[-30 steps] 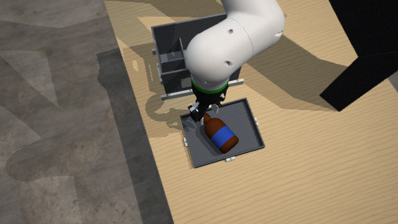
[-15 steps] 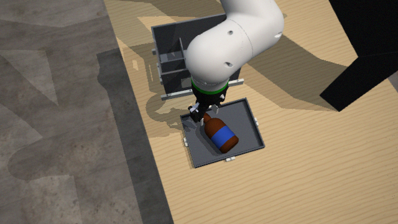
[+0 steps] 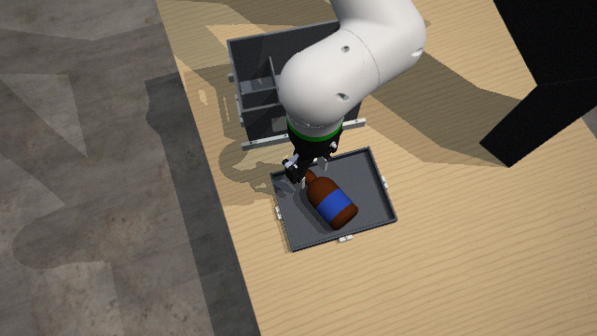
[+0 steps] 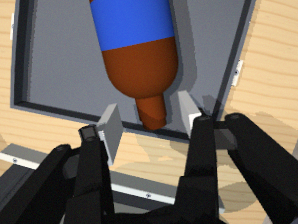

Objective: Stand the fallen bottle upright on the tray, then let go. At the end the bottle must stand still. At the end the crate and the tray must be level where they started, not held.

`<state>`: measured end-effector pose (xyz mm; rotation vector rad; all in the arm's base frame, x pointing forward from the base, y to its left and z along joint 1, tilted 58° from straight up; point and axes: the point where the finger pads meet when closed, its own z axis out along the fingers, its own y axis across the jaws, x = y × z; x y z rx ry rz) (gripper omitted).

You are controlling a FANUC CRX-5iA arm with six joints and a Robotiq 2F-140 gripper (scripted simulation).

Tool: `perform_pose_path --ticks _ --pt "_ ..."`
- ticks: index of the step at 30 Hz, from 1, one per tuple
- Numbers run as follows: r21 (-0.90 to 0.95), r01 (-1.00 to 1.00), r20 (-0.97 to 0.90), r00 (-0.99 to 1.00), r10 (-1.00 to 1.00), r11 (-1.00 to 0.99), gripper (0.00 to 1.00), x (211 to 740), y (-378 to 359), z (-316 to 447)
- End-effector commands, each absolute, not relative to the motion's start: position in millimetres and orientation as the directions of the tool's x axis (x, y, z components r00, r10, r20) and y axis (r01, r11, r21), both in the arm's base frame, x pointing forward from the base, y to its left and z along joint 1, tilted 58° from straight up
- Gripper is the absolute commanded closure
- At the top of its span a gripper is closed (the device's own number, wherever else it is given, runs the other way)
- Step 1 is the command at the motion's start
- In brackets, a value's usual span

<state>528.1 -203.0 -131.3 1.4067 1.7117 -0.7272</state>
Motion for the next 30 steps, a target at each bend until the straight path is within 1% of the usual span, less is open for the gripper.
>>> perform_pose_path --ticks 1,30 --pt "0.050 0.974 -0.849 -0.075 0.523 0.221 0.62 528.1 -202.7 -131.3" --pt "0.050 0.974 -0.849 -0.075 0.523 0.221 0.62 528.9 -205.6 -133.1"
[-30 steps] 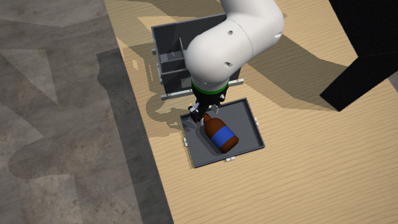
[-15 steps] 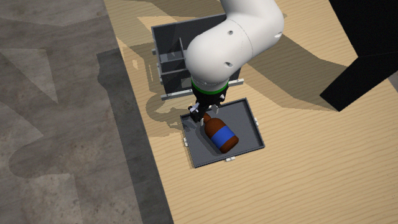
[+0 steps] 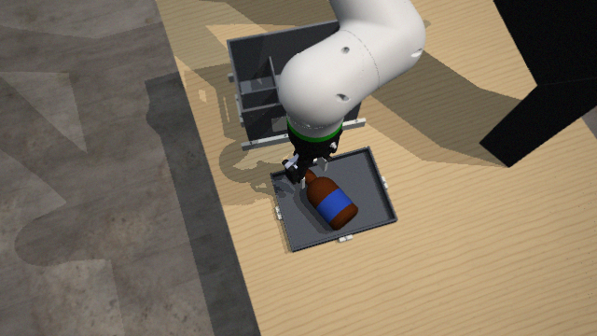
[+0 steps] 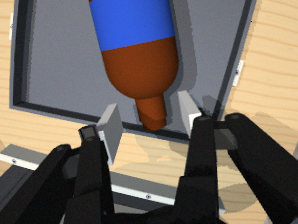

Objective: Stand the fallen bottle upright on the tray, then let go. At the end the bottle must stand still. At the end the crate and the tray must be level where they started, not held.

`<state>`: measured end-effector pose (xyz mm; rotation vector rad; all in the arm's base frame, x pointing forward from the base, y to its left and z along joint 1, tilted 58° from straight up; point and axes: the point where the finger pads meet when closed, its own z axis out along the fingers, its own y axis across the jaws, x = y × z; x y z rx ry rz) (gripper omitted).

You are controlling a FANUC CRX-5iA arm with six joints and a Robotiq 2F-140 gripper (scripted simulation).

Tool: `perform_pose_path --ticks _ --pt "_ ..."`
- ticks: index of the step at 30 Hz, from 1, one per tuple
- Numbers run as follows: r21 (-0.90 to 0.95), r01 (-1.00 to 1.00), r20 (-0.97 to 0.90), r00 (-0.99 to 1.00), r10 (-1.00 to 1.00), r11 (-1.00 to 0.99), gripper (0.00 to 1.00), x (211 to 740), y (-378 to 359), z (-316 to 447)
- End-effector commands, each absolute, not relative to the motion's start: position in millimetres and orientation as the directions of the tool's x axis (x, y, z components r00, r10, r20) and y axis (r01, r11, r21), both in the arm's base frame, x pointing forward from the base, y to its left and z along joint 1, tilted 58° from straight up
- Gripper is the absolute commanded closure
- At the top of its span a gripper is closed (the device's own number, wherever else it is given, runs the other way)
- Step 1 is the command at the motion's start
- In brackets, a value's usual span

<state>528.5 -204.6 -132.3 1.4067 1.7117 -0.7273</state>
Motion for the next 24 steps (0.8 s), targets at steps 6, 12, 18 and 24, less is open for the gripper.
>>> perform_pose_path --ticks 6,12,18,24 --pt "0.050 0.974 -0.849 -0.075 0.523 0.221 0.62 530 -208 -135" --pt "0.050 0.974 -0.849 -0.075 0.523 0.221 0.62 531 -213 -138" --pt "0.050 0.974 -0.849 -0.075 0.523 0.221 0.62 532 -218 -141" --pt "0.050 0.974 -0.849 -0.075 0.523 0.221 0.62 534 -224 -145"
